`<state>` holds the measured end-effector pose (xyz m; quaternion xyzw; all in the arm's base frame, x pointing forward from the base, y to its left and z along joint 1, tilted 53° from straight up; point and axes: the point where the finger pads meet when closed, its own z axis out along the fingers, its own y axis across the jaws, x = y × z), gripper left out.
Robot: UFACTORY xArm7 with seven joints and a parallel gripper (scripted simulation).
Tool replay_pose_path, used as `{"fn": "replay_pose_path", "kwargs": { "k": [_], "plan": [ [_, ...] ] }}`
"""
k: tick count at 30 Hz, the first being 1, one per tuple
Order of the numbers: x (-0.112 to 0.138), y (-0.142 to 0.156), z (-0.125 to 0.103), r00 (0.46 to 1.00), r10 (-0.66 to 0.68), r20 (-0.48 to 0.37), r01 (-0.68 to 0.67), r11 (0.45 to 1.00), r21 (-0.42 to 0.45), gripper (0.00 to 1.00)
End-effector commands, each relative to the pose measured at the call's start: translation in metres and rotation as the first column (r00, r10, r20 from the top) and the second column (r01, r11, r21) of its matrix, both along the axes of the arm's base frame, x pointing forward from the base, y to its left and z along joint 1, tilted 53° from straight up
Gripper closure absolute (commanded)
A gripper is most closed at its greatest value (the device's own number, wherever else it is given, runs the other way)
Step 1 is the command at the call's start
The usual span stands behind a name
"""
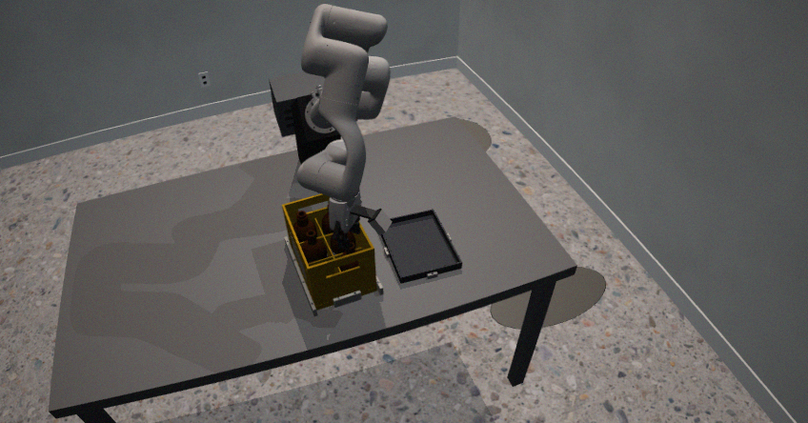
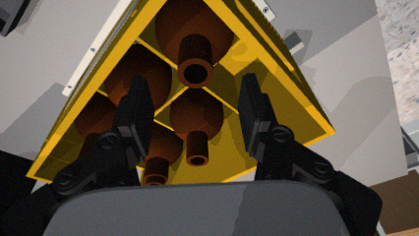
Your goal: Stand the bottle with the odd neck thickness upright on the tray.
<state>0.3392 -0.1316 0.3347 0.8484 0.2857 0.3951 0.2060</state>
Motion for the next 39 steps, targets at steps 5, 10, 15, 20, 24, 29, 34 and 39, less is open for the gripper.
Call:
{"fn": "replay_pose_path", "kwargs": {
  "k": [5,10,15,20,24,29,34,39],
  "plan": [
    [0.0,-0.0005,0.0012,1.0,-0.001,0.002,0.001,1.0,-0.001,0.35],
    [0.0,-0.0005,0.0012,1.0,-0.001,0.002,0.001,1.0,-0.001,0.35],
    [0.0,-0.0005,0.0012,1.0,-0.001,0.002,0.001,1.0,-0.001,0.35],
    [0.0003,-0.0005,0.001,1.0,-0.001,0.002,0.001,1.0,-0.001,0.35],
    [0.0006,-0.0006,0.0008,1.0,-0.001,0.002,0.001,1.0,-0.001,0.35],
    [0.0023,-0.0008,-0.0005,1.0,-0.001,0.002,0.001,1.0,-0.001,0.35],
    [0.0053,-0.0013,-0.0028,1.0,-0.001,0.002,0.001,1.0,-0.001,0.35],
    [0.0094,-0.0019,-0.0059,1.0,-0.001,0.002,0.001,1.0,-0.001,0.35]
  ]
}}
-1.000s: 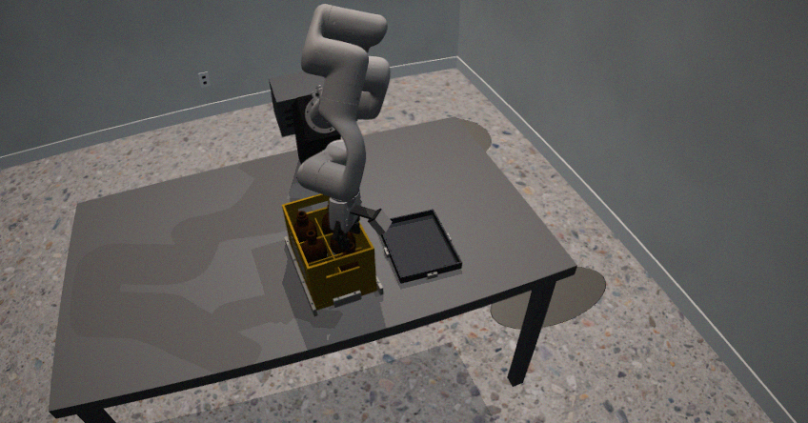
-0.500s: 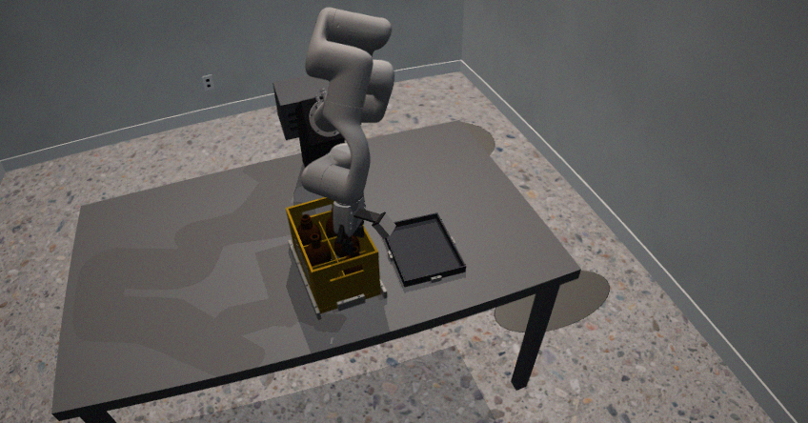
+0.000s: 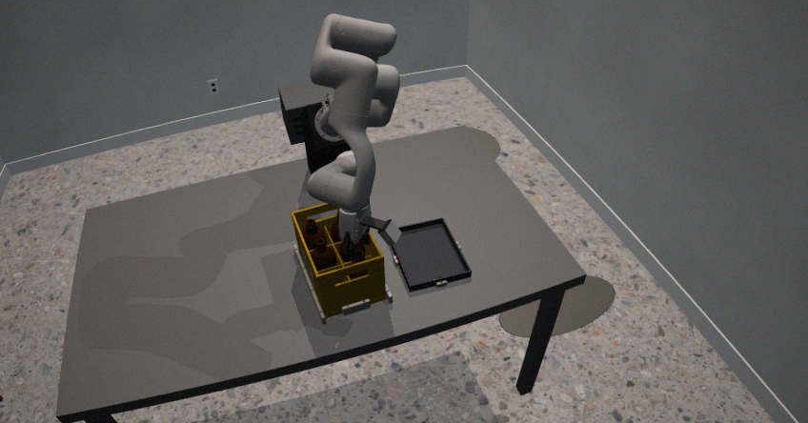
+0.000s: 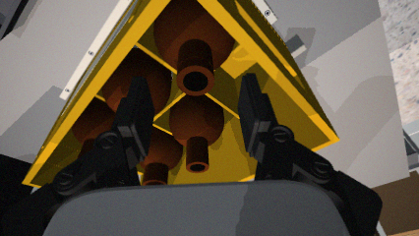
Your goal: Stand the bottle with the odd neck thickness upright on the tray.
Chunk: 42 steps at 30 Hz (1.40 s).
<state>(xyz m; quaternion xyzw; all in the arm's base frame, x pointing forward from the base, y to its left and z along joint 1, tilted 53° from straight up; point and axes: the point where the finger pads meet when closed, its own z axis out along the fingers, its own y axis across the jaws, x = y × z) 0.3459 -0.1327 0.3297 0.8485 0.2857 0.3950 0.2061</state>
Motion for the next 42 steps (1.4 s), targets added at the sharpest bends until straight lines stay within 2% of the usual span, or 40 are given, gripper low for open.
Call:
{"fn": "replay_pose_path", "kwargs": {
  "k": [1,26,42],
  "plan": [
    [0.003,-0.001,-0.001,1.0,-0.001,0.002,0.001,1.0,-0.001,0.35],
    [0.022,-0.004,-0.016,1.0,-0.001,0.002,0.001,1.0,-0.001,0.35],
    [0.026,-0.005,-0.019,1.0,-0.001,0.002,0.001,1.0,-0.001,0.35]
  ]
}}
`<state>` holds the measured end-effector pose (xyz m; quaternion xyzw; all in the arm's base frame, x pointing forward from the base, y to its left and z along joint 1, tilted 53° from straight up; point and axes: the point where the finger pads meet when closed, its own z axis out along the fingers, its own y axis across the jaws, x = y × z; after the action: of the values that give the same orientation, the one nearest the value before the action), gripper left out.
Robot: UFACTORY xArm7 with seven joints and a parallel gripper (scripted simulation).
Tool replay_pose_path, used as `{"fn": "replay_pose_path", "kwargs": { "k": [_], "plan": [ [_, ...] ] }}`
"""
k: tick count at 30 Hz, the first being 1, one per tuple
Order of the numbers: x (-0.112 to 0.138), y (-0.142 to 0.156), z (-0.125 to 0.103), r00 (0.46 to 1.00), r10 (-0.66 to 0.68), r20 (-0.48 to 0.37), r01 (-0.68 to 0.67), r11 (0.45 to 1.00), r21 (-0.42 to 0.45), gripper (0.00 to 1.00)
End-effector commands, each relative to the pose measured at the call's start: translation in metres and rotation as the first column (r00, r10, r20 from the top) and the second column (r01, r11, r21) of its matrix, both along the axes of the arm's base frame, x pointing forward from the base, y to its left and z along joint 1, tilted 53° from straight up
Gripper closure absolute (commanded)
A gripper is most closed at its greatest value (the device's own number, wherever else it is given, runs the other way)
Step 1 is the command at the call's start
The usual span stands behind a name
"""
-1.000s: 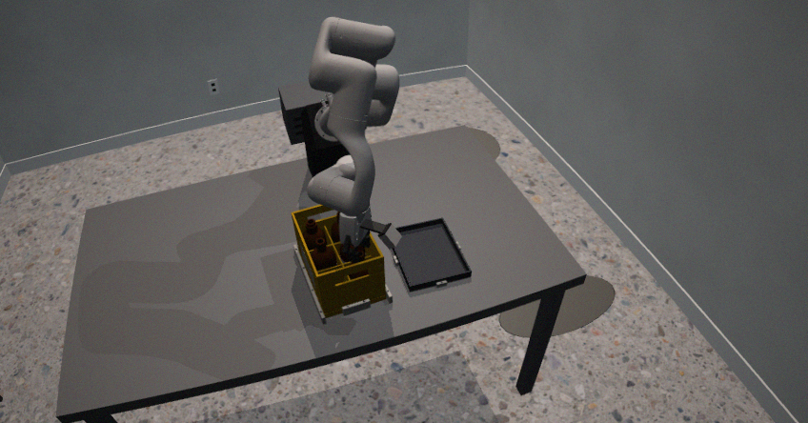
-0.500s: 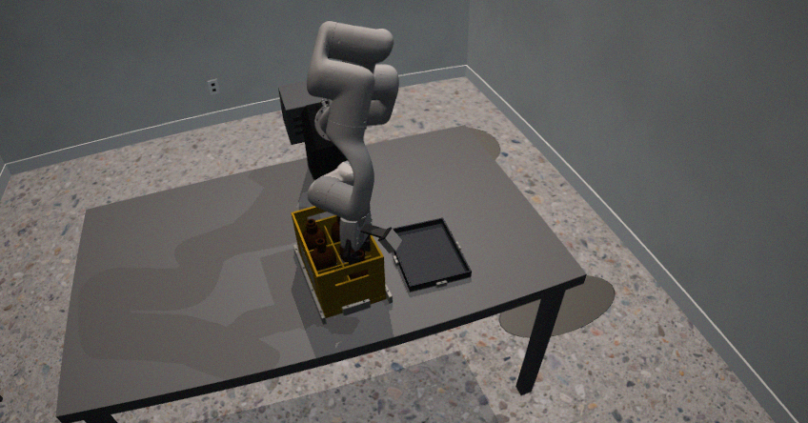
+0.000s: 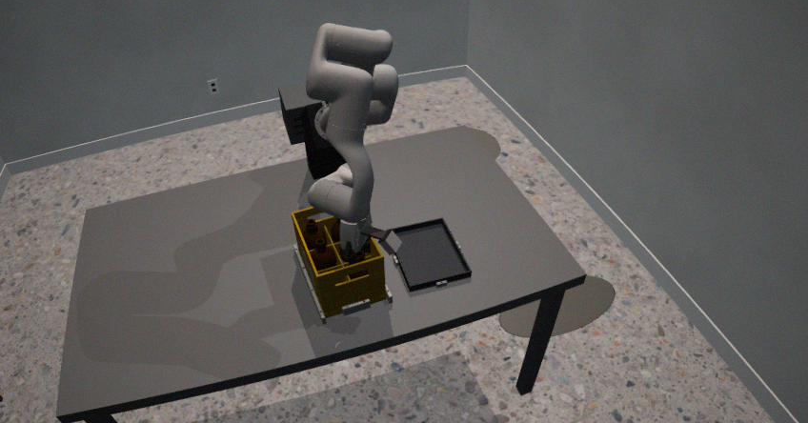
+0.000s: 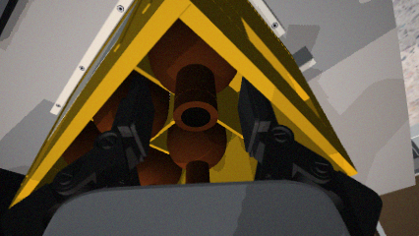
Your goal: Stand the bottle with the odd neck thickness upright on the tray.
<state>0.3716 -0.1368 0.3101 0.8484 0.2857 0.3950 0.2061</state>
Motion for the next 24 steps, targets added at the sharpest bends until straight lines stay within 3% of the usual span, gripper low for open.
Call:
{"fn": "replay_pose_path", "kwargs": {
  "k": [1,12,13,24],
  "plan": [
    [0.0002,-0.0004,0.001,1.0,-0.001,0.002,0.001,1.0,-0.001,0.35],
    [0.0002,-0.0004,0.001,1.0,-0.001,0.002,0.001,1.0,-0.001,0.35],
    [0.0002,-0.0004,0.001,1.0,-0.001,0.002,0.001,1.0,-0.001,1.0],
    [0.0002,-0.0004,0.001,1.0,-0.001,0.002,0.001,1.0,-0.001,1.0]
  ]
}}
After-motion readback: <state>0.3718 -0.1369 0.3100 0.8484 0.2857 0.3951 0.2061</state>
